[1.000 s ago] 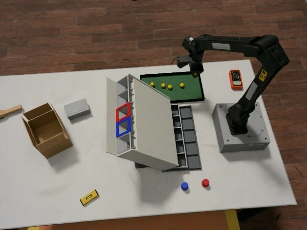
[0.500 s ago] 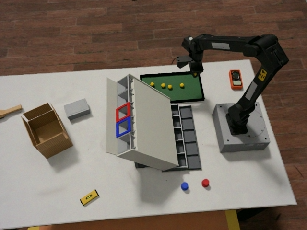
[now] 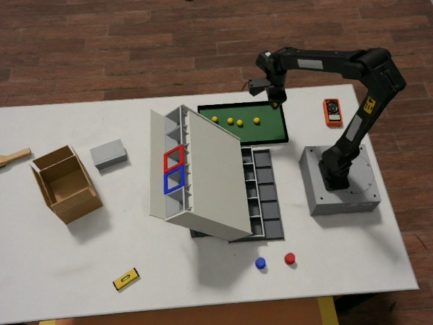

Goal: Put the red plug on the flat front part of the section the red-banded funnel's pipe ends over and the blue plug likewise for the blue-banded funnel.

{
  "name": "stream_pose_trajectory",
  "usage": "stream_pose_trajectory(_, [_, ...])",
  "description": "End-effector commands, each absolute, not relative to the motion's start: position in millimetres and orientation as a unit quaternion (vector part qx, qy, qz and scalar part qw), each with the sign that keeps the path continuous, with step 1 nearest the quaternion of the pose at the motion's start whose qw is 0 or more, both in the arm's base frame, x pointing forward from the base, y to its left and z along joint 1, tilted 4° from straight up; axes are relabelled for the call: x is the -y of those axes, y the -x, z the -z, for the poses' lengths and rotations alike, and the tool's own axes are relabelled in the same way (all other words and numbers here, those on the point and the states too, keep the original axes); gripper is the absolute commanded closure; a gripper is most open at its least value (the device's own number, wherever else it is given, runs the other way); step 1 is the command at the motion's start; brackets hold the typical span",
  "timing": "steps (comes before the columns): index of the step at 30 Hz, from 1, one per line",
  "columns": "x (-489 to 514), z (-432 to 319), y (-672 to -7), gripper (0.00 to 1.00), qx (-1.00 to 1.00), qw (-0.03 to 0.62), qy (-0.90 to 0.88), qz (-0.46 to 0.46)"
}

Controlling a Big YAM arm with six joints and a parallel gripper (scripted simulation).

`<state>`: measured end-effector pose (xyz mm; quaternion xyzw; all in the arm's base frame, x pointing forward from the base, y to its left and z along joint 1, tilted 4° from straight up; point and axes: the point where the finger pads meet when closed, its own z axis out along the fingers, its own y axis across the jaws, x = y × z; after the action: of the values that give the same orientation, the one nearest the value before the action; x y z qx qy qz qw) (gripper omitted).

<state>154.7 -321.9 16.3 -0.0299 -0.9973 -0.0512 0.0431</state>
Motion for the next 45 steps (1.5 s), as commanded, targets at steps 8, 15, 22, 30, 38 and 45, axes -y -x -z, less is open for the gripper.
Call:
stream_pose_trajectory(8, [348, -27, -173, 1.00, 0.998, 0.038, 0.030, 0.042])
stream_pose_trajectory(15, [351, -28, -175, 1.00, 0.998, 0.039, 0.030, 0.044])
stream_pose_trajectory(22, [353, -29, -177, 1.00, 0.998, 0.033, 0.033, 0.031])
stream_pose_trajectory(30, [356, -29, -180, 1.00, 0.999, 0.026, 0.036, 0.017])
stream_pose_trajectory(38, [354, -41, -220, 1.00, 0.999, 0.030, 0.036, 0.025])
stream_pose_trajectory(45, [352, -54, -268, 1.00, 0.998, 0.035, 0.036, 0.035])
